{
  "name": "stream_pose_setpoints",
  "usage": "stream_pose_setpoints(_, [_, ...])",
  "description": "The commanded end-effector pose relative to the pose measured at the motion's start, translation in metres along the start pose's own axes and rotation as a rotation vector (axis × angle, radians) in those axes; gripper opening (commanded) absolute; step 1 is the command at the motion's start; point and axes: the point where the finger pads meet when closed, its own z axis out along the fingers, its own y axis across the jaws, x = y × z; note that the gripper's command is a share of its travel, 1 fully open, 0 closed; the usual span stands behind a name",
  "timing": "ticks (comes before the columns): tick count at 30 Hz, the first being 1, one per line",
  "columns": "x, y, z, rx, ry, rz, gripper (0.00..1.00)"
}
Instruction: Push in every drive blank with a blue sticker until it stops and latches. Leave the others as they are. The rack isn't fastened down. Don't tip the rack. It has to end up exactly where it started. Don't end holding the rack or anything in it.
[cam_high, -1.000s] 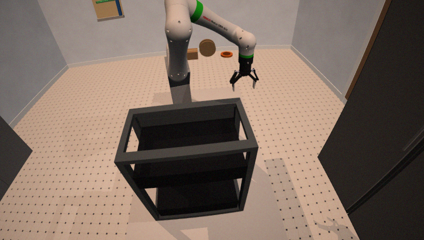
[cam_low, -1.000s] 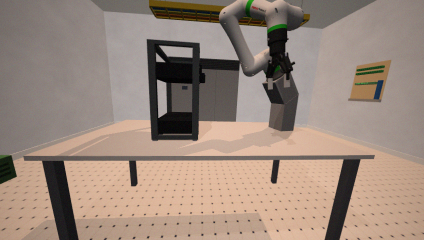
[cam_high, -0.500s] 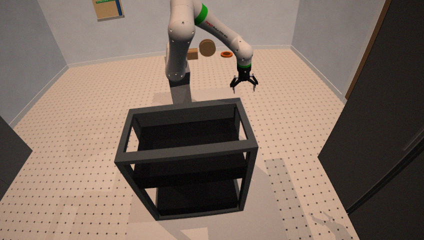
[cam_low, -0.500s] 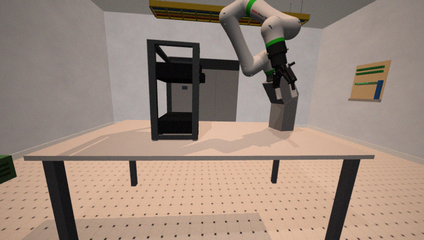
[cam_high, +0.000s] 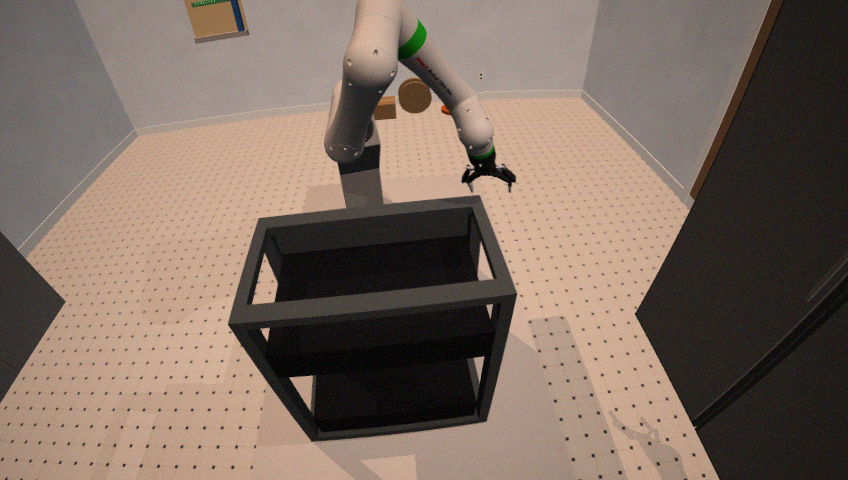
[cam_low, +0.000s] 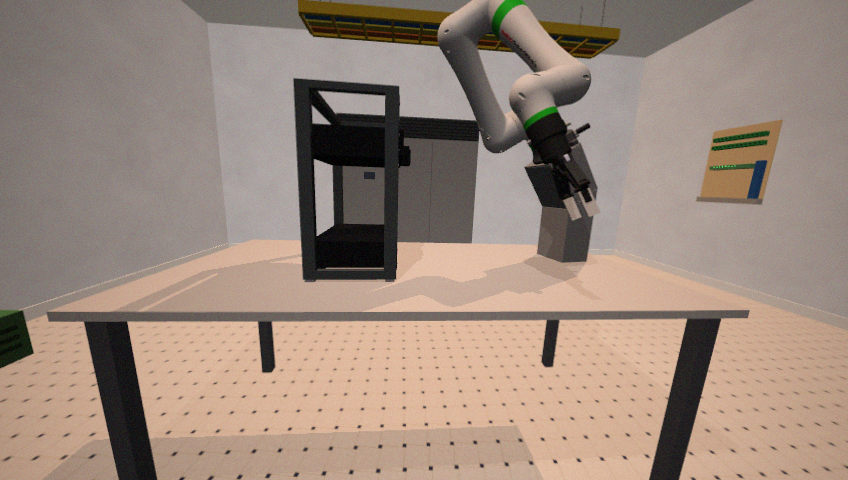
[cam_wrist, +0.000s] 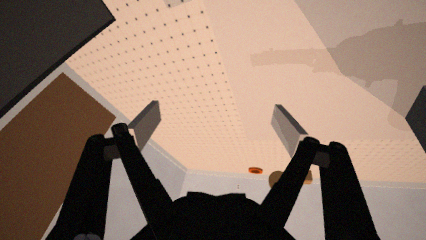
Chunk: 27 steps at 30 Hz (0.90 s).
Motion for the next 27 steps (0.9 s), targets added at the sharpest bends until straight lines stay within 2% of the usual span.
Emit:
stream_pose_setpoints(1, [0.004,-0.004,0.021,0.078,-0.048,0.085,1.0])
stream_pose_setpoints(2, [0.004,-0.004,0.021,0.078,-0.048,0.085,1.0])
stream_pose_setpoints(7, [0.022,-0.009,0.037,0.176,-0.08,0.21,1.0])
stream_pose_setpoints(17, [0.082,-0.013,0.047,0.379,-0.077,0.438,1.0])
stream_pose_setpoints(19, [0.082,-0.013,0.047,0.379,-0.077,0.438,1.0])
stream_pose_setpoints(27, [0.157,0.0,0.035,0.568,-0.01,0.618,1.0])
